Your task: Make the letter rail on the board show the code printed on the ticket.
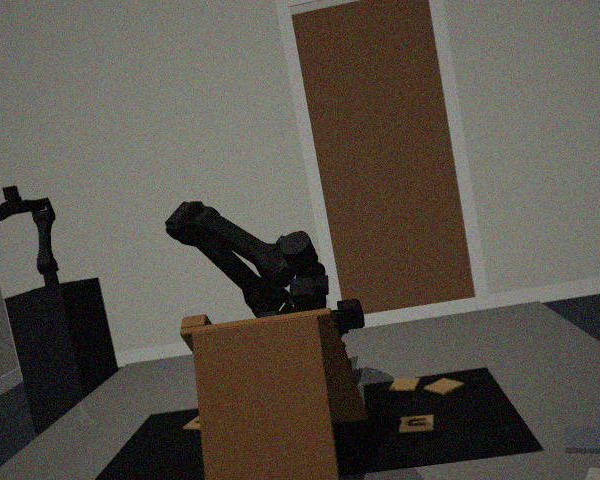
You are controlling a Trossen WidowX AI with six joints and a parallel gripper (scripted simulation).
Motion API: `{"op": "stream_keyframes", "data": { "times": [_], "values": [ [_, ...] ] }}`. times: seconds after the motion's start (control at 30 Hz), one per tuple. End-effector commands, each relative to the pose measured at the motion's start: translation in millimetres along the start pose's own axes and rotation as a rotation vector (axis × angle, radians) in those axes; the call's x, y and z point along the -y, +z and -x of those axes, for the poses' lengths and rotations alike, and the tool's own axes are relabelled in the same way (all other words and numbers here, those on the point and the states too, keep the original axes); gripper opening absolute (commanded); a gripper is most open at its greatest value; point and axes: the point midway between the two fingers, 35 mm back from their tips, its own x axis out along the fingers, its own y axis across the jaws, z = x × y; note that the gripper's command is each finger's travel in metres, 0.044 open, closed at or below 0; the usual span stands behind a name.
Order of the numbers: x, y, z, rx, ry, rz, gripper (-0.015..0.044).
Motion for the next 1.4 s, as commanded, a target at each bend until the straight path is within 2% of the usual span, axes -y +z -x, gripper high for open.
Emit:
{"op": "stream_keyframes", "data": {
  "times": [0.0,1.37],
  "values": [
    [2.4,-1.1,0.6,0.0,0.003,0.006,0.0],
    [24.8,-0.9,0.4,0.0,0.003,0.007,0.0]
  ]
}}
